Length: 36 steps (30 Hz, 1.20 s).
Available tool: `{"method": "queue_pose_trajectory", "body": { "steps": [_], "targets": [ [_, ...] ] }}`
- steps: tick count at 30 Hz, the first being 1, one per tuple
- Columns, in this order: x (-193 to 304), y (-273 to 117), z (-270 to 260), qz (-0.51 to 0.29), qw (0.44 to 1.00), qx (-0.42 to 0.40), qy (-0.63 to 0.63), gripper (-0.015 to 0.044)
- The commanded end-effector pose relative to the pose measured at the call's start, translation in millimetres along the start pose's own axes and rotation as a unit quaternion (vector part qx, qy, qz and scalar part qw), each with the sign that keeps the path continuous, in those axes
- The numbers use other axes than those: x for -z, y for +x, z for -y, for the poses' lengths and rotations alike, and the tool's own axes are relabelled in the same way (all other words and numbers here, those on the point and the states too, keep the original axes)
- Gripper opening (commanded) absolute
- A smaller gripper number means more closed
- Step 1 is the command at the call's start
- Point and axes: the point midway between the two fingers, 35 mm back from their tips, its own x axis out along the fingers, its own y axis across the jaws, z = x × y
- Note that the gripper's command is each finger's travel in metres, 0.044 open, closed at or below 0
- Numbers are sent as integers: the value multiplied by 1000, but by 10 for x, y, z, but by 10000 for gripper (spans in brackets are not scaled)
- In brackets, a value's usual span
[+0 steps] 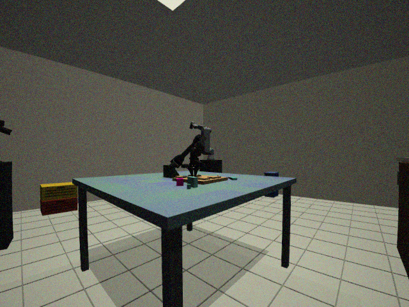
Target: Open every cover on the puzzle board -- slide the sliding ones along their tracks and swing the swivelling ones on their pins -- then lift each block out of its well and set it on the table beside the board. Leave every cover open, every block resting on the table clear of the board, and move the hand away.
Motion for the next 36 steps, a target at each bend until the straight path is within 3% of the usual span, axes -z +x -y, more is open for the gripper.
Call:
{"method": "queue_pose_trajectory", "body": {
  "steps": [1,36],
  "targets": [
    [-22,-75,4,3,1000,2,-3,80],
    [-12,-628,10,3,1000,2,0,80]
  ]
}}
